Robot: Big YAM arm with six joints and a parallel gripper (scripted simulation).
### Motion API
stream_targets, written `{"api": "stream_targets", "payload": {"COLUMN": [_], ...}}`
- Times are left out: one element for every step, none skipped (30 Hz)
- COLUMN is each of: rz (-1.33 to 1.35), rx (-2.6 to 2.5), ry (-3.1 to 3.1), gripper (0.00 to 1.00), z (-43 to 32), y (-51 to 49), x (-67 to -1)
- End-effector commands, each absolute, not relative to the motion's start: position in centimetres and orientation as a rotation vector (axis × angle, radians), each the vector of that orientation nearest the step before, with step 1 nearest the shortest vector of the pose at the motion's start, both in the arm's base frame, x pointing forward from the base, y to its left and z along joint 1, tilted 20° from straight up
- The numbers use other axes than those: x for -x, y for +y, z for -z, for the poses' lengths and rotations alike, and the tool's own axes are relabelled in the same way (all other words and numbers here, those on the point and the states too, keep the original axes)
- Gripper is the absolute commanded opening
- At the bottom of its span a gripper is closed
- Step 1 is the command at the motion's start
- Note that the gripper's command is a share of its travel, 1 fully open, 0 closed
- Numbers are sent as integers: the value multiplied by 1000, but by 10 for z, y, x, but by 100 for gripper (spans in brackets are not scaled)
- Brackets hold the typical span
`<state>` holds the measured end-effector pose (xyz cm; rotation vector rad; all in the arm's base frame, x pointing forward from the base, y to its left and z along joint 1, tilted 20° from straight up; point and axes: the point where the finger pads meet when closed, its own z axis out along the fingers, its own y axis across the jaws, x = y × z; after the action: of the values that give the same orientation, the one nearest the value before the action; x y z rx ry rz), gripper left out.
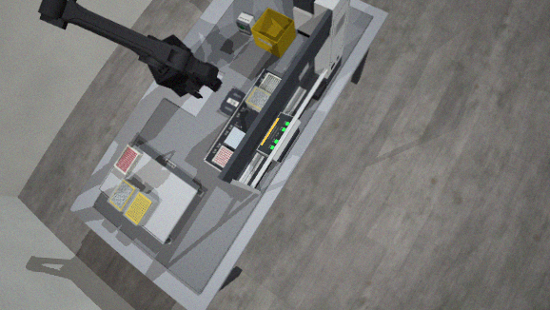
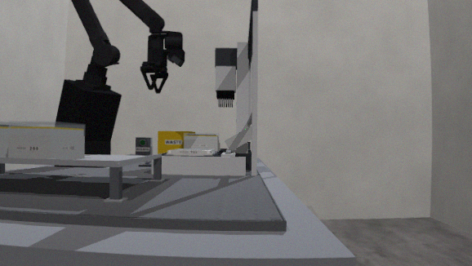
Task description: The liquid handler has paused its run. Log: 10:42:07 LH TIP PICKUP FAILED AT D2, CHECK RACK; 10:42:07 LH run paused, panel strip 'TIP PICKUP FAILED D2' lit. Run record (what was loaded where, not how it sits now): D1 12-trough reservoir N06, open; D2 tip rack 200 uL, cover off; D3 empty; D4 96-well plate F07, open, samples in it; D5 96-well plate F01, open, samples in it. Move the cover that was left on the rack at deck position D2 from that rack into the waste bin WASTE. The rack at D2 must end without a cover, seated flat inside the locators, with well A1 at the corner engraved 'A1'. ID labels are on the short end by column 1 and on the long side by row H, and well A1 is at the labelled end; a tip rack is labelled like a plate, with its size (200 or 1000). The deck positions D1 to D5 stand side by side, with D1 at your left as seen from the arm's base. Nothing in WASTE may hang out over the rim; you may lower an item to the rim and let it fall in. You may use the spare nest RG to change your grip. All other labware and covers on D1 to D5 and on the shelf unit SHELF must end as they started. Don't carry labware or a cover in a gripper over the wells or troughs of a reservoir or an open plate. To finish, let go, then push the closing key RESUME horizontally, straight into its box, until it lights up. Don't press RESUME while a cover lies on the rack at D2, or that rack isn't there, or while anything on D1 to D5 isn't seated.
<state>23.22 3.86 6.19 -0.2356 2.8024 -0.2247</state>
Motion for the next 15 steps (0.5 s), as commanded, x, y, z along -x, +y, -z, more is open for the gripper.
{"api": "stream_targets", "payload": {"rz": [232,232,234,234,234,234,209,208,209,213,214,215,210,207,206], "rx": [278,278,278,278,278,278,283,282,283,285,286,269,267,266,266], "ry": [2804,2804,2804,2804,2804,2804,2746,2744,2746,2755,2758,2765,2759,2757,2757], "gripper": [100,100,100,100,100,100,100,100,100,100,100,100,100,100,100], "z": [-50,-50,-50,-50,-50,-50,-72,-72,-71,-67,-66,-64,-66,-66,-65], "y": [36,36,36,36,36,36,46,46,45,44,44,51,57,63,68], "x": [-239,-239,-239,-239,-239,-239,-258,-258,-257,-254,-253,-252,-254,-254,-253]}}
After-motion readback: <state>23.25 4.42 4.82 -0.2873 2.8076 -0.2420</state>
